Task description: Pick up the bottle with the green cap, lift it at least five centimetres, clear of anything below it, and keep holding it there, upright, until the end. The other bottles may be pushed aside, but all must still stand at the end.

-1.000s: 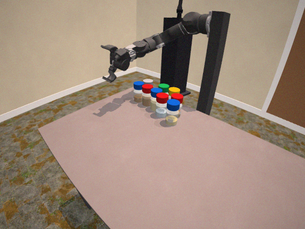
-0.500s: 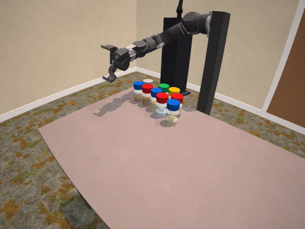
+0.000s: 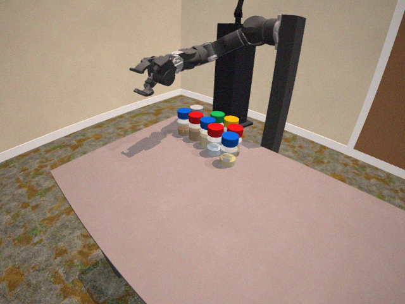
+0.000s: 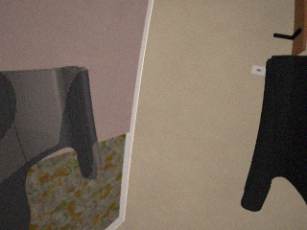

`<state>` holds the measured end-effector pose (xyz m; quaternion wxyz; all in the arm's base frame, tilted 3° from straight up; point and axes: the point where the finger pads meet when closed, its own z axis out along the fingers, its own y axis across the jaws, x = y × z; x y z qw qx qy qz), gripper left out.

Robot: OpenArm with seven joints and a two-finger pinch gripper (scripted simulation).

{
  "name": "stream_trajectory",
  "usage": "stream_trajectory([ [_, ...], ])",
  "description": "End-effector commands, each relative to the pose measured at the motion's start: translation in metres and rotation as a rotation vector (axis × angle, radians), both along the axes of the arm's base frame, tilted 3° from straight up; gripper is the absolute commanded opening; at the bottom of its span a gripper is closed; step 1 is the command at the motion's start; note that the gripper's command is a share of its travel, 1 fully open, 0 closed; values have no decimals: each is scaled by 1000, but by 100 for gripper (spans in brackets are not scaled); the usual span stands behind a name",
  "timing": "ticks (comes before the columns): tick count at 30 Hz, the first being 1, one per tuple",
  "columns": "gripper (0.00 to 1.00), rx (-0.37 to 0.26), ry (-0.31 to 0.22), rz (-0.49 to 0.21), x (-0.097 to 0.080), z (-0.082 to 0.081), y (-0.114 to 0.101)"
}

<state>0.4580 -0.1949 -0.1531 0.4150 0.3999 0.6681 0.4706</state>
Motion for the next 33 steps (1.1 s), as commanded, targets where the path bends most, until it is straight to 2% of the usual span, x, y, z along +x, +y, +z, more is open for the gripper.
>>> stream_trajectory([
  [1, 45, -1, 10, -10, 0, -2, -2],
  [5, 45, 4, 16, -8, -1, 2, 1],
  [14, 45, 31, 170, -49, -15, 9, 12],
  [22, 45, 35, 178, -44, -17, 12, 15],
  [31, 45, 55, 363, -51, -44, 13, 32],
  [33, 45, 55, 363, -51, -44, 13, 32],
])
